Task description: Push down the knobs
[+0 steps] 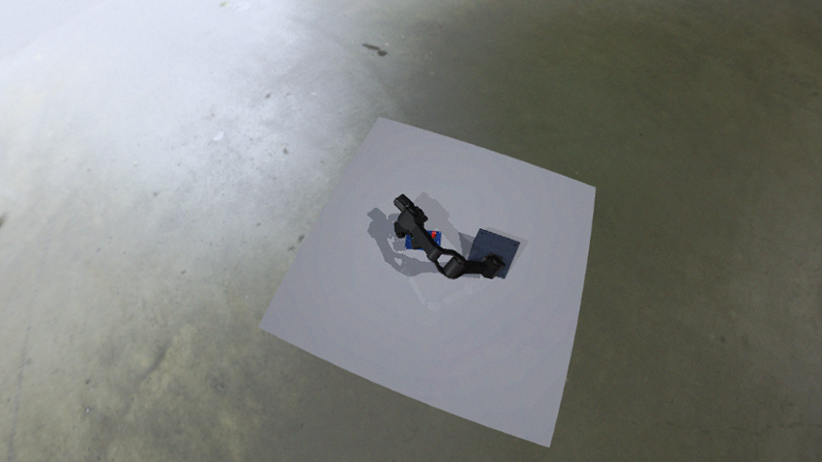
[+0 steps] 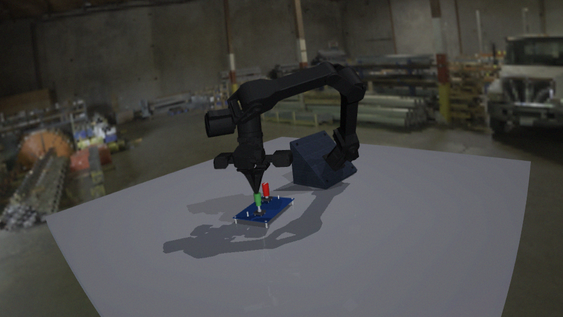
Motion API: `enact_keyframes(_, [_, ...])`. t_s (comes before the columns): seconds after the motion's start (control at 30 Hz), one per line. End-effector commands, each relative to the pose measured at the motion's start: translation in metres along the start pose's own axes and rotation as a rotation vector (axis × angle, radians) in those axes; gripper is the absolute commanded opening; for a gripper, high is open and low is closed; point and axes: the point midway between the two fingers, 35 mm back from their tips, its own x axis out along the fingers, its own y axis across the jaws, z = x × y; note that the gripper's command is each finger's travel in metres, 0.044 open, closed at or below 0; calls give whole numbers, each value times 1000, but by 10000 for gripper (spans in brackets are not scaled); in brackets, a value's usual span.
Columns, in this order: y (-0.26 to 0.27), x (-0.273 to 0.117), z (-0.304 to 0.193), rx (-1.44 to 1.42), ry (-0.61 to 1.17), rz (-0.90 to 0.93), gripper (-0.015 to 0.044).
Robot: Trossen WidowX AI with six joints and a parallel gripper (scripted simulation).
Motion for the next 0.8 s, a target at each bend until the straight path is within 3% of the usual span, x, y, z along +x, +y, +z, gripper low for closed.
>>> enact_keyframes(0.0, [2,9,2,-6,5,13,0])
enact_keyframes(0.77, [2,16,2,-6,5,13,0])
